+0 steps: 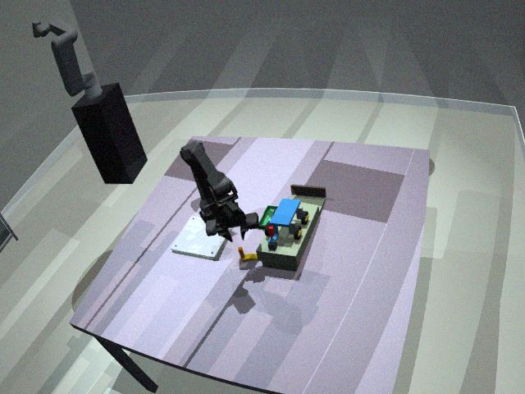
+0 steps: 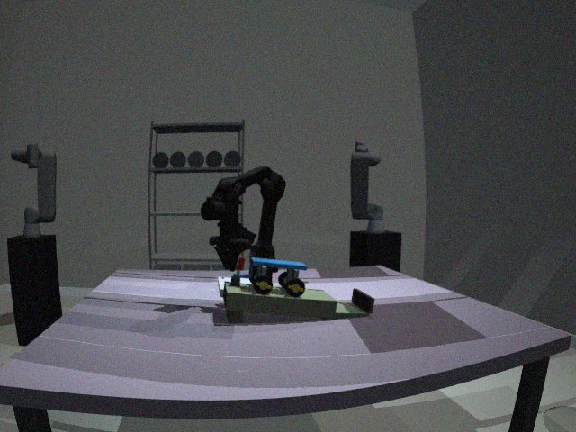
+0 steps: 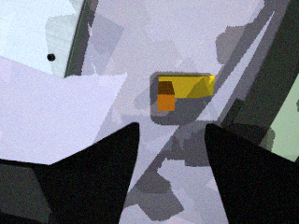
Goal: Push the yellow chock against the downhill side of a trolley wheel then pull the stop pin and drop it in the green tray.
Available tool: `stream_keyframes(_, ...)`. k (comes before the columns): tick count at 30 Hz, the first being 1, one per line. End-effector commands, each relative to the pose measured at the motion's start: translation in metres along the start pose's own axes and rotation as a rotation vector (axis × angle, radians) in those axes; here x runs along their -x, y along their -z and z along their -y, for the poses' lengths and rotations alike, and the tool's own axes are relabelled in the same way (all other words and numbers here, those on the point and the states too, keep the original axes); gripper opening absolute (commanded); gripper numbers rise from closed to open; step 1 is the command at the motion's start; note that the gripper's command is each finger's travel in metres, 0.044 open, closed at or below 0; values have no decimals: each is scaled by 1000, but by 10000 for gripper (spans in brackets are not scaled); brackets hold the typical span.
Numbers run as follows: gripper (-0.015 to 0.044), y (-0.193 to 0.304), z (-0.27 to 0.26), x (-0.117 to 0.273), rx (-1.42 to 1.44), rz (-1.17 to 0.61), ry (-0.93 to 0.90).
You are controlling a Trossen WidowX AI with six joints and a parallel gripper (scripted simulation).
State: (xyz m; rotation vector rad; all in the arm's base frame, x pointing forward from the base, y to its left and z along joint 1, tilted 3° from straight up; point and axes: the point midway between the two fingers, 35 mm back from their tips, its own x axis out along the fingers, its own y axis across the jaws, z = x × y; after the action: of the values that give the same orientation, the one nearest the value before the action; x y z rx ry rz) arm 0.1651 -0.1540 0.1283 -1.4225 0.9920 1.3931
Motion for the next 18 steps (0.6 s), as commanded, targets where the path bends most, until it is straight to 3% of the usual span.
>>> stream_keyframes(1,190,-1,-1,-15,4,2,-9)
stream_keyframes(18,190,-1,-2,-39,4,2,-9)
